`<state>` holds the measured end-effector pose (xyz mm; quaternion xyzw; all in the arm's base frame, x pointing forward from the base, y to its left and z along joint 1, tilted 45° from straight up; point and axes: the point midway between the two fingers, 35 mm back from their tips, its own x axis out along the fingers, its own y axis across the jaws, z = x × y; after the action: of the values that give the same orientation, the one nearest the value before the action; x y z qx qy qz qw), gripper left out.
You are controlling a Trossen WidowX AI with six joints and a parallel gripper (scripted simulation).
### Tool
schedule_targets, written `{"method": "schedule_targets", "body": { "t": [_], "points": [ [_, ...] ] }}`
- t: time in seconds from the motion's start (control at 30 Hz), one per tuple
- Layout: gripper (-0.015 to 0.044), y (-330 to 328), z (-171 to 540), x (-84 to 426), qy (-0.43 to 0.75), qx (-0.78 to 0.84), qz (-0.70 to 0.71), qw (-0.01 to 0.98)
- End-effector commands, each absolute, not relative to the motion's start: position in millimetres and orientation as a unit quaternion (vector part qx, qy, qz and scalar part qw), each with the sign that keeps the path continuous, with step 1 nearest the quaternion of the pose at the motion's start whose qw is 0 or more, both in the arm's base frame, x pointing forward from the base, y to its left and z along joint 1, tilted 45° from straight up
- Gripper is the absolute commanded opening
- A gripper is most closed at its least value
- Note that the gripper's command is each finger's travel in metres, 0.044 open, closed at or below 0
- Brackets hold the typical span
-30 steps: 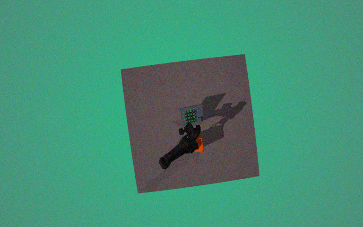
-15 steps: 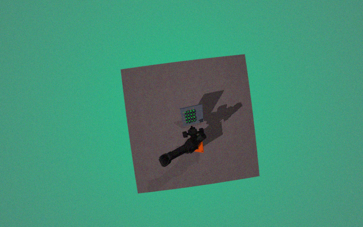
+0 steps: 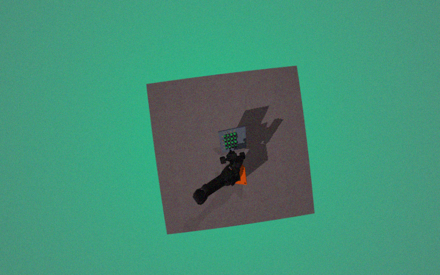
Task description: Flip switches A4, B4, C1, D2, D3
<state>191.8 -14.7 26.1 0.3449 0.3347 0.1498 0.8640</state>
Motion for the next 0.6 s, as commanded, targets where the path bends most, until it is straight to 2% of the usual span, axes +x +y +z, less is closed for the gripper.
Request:
{"method": "schedule_targets", "body": {
  "t": [0.0,0.57],
  "points": [
    [0.0000,-12.2,23.1,191.9,0.337,0.349,0.148,0.862],
    [0.0000,-5.6,15.9,201.4,0.338,0.348,0.147,0.862]
  ]
}}
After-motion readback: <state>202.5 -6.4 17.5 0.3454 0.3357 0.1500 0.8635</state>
